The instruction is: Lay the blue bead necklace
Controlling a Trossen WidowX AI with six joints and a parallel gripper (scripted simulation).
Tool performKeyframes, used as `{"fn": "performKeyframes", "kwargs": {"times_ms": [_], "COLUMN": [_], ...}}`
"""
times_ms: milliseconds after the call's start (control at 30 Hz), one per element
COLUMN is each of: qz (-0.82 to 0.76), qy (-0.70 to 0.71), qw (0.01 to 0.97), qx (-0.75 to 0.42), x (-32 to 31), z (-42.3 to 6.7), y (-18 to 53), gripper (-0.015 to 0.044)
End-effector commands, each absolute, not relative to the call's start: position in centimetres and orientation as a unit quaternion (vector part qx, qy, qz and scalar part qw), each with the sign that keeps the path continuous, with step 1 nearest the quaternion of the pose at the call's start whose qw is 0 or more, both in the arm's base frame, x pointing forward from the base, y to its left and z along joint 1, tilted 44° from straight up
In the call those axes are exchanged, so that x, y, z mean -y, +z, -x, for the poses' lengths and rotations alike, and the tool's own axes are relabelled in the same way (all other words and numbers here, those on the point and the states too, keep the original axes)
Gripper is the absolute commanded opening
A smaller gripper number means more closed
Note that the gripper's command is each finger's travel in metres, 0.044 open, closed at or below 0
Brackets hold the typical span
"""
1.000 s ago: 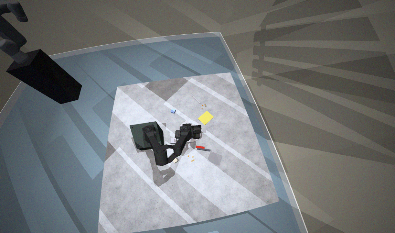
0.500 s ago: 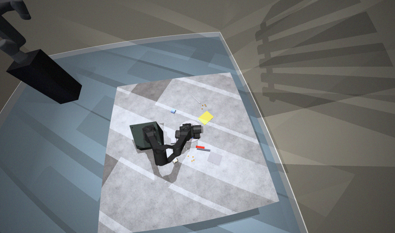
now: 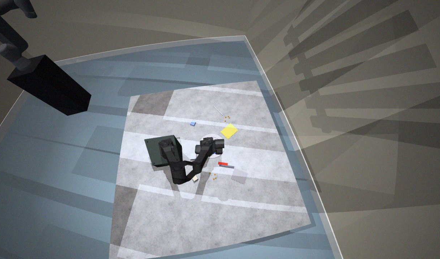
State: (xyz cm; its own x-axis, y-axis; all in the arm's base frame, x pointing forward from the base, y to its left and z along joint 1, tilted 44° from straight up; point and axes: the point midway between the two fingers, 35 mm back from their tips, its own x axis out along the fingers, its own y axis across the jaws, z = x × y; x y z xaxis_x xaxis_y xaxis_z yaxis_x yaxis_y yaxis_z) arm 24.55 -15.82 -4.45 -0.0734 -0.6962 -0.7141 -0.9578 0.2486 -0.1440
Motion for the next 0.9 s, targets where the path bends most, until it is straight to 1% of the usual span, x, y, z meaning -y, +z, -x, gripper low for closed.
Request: {"fn": "performKeyframes", "kwargs": {"times_ms": [0, 533, 633, 867], "qz": [0.583, 0.583, 0.557, 0.401], "qy": [0.187, 0.187, 0.138, -0.1], "qw": [0.352, 0.352, 0.392, 0.55], "qx": [-0.708, -0.708, -0.719, -0.725], "x": [15.76, 15.76, 15.62, 14.97], "z": [-24.54, -24.54, -24.61, -24.92], "y": [-4.46, -4.46, -4.39, -4.06], "gripper": [0.044, 0.044, 0.0361, 0.0177]}}
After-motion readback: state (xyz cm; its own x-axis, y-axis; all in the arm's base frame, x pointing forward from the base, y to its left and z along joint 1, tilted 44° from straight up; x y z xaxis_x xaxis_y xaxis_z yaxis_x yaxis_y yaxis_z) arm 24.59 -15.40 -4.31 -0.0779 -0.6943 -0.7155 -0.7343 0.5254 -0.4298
